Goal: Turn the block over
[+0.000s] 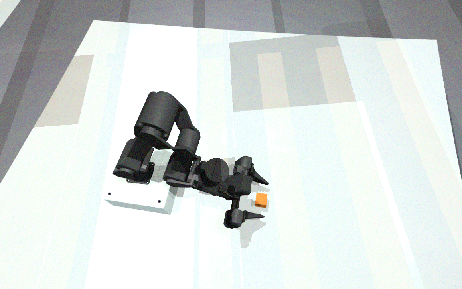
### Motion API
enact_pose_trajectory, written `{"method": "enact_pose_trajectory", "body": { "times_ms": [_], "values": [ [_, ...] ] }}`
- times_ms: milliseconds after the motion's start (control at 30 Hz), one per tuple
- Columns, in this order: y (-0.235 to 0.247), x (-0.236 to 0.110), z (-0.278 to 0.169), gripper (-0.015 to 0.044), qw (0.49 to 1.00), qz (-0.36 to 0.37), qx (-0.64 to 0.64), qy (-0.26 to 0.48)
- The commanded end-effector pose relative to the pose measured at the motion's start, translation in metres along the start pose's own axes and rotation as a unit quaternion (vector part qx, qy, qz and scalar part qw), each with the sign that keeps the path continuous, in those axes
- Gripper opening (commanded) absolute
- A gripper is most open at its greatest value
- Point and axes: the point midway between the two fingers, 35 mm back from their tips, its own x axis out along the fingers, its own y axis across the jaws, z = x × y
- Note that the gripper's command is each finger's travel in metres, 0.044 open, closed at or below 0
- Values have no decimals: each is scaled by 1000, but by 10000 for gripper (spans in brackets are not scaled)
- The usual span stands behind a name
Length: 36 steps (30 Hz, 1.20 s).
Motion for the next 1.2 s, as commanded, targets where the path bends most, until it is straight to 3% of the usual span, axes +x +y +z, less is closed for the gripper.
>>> {"method": "enact_pose_trajectory", "body": {
  "times_ms": [0, 267, 500, 633, 933, 1167],
  "values": [
    [1, 0, 0, 440, 1000, 2, 1, 0],
    [1, 0, 0, 440, 1000, 2, 1, 2],
    [0, 9, 14, 440, 995, 2, 2, 99],
    [0, -4, 29, 440, 987, 2, 2, 160],
    [0, -34, 62, 440, 981, 1, 0, 196],
    [0, -50, 51, 440, 970, 2, 0, 244]
  ]
}}
